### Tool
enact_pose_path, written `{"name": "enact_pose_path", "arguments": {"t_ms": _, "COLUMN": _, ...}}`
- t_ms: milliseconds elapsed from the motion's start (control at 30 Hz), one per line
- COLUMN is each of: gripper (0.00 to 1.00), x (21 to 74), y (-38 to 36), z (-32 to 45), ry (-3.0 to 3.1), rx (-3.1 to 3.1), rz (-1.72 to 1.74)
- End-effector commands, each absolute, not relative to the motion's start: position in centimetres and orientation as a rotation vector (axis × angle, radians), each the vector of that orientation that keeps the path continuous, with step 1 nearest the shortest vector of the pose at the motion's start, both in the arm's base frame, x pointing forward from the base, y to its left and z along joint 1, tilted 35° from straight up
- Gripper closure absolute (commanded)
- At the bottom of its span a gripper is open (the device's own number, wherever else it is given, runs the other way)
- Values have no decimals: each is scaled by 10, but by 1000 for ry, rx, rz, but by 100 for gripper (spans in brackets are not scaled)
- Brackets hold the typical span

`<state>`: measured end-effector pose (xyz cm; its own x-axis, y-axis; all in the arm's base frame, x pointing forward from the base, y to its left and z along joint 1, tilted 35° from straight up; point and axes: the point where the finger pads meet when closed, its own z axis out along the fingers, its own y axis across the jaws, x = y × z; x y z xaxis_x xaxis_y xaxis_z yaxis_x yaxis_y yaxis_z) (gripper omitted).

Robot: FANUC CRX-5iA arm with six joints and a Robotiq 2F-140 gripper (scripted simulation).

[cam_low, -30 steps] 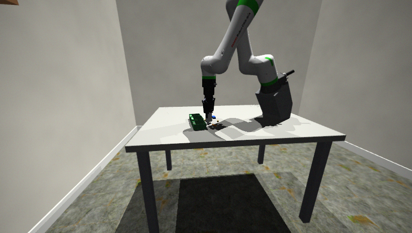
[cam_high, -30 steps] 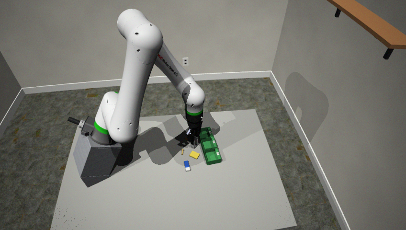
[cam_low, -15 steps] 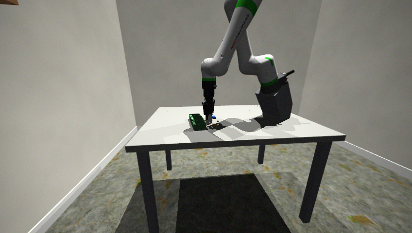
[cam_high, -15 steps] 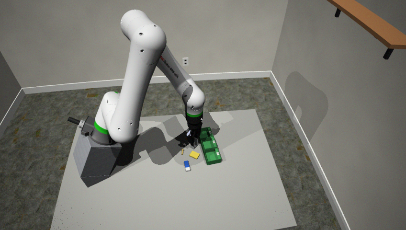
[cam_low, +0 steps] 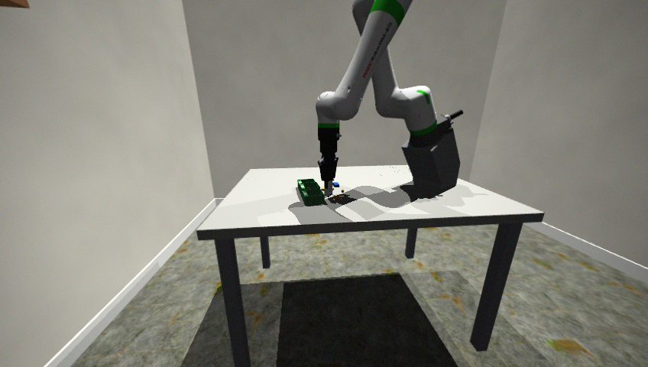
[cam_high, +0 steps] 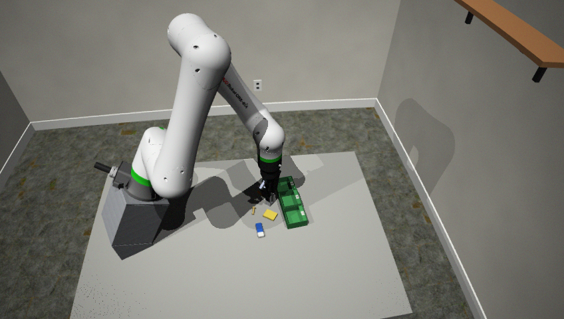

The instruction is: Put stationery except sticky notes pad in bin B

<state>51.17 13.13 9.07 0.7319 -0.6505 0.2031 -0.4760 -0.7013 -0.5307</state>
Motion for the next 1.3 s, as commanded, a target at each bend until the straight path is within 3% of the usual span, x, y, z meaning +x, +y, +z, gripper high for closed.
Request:
{"name": "enact_pose_path", "arguments": {"t_ms": 0, "gripper": 94, "x": 512, "y": 131, "z": 91, "ry": 860, "rx": -2485, "rz": -527}}
{"name": "enact_pose_path", "arguments": {"t_ms": 1267, "gripper": 94, "x": 487, "y": 117, "z": 132, "ry": 860, "rx": -2485, "rz": -527}}
